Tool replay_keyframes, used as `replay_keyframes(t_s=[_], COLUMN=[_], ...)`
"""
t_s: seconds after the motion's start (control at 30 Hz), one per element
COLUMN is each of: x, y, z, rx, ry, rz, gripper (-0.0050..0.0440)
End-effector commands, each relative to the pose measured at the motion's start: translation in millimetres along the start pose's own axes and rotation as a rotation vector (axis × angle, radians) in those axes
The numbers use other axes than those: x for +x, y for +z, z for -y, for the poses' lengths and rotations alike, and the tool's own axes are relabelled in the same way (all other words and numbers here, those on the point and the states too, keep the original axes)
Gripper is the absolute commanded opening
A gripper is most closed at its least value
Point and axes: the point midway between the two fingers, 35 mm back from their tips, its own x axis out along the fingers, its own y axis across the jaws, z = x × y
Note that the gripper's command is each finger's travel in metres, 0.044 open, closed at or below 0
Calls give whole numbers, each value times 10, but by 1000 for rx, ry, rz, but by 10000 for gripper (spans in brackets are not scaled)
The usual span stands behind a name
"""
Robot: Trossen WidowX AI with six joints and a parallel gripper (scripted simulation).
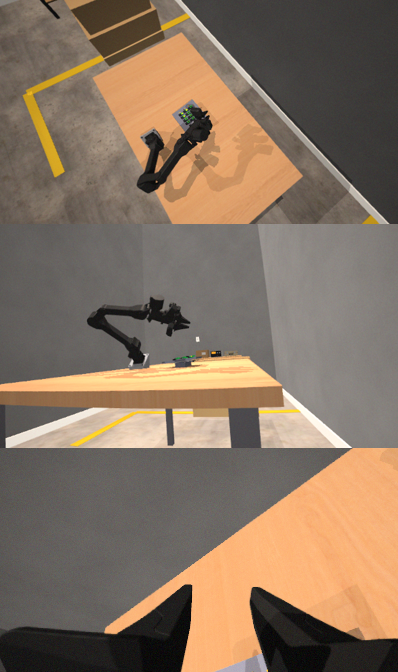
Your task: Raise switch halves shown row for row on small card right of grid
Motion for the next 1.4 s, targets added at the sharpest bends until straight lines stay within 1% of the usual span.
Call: replay_keyframes(t_s=[0.0, 0.03, 0.1, 0.13, 0.17, 0.27, 0.4, 0.6, 0.67, 0.7, 0.77, 0.93, 1.0, 1.1, 1.13, 1.17, 1.23, 1.3, 1.37], x=[190, 216, 216, 215, 258, 279, 248, 150, 150, 74, 53, -68, -74, -72, -60, -52, -52, 31, 60], y=[-238, -330, -330, -488, -605, -828, -1078, -1346, -1346, -1401, -1455, -1501, -1502, -1500, -1510, -1585, -1585, -1686, -1727], z=[-93, -107, -107, -98, -131, -152, -149, -130, -130, -90, -107, -78, -79, -69, -46, 26, 26, 171, 230], rx=[14, 7, 7, -10, -24, -67, -143, -294, -294, -341, -420, -569, -581, -578, -575, -591, -591, -586, -585], ry=[-61, -79, -79, -106, -139, -208, -304, -456, -456, -494, -561, -666, -674, -676, -679, -682, -682, -687, -689], rz=[-180, -224, -224, -301, -357, -470, -604, -765, -765, -816, -852, -929, -932, -934, -937, -955, -955, -969, -975], gripper=[64, 40, 40, 16, 0, 0, 0, -1, -1, -1, -2, -4, -5, -27, -35, -43, -43, -50, -50])
